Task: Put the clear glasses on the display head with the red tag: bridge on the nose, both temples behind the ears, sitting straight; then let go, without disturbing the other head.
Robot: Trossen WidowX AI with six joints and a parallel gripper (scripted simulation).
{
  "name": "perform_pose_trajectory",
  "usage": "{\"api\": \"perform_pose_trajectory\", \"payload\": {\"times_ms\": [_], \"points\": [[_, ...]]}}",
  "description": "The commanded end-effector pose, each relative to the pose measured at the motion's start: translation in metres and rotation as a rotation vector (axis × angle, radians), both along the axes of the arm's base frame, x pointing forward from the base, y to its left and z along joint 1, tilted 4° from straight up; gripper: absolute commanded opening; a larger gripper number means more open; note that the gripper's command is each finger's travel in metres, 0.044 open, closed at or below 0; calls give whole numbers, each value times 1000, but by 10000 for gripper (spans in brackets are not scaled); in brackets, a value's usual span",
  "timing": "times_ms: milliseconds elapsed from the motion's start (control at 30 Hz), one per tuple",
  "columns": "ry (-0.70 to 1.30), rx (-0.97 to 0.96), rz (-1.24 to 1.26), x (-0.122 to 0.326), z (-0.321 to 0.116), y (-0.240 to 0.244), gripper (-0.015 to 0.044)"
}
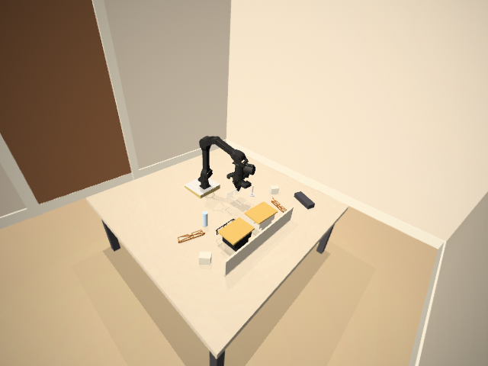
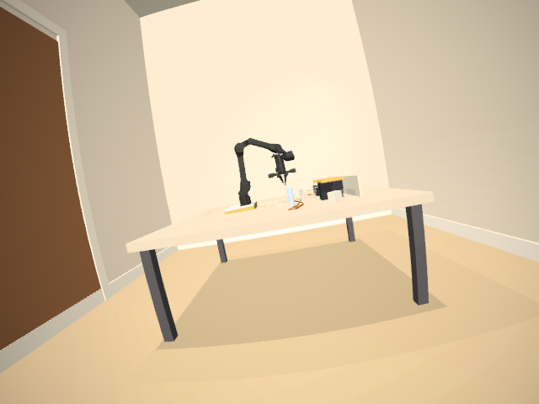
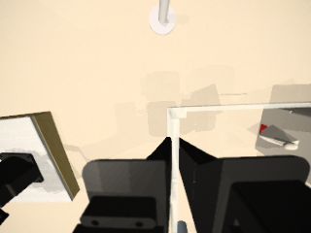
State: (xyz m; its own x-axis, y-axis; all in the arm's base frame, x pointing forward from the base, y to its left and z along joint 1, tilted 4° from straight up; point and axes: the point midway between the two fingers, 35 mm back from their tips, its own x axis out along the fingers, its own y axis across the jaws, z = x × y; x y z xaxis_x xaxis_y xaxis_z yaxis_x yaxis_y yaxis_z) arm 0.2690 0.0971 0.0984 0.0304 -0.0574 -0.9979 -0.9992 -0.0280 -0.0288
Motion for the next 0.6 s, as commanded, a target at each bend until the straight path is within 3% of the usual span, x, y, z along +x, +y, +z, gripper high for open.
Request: {"api": "perform_pose_trajectory", "payload": {"times_ms": [0, 567], "points": [[3, 7, -4, 0, -5, 0, 0], [24, 11, -6, 0, -25, -2, 0]]}}
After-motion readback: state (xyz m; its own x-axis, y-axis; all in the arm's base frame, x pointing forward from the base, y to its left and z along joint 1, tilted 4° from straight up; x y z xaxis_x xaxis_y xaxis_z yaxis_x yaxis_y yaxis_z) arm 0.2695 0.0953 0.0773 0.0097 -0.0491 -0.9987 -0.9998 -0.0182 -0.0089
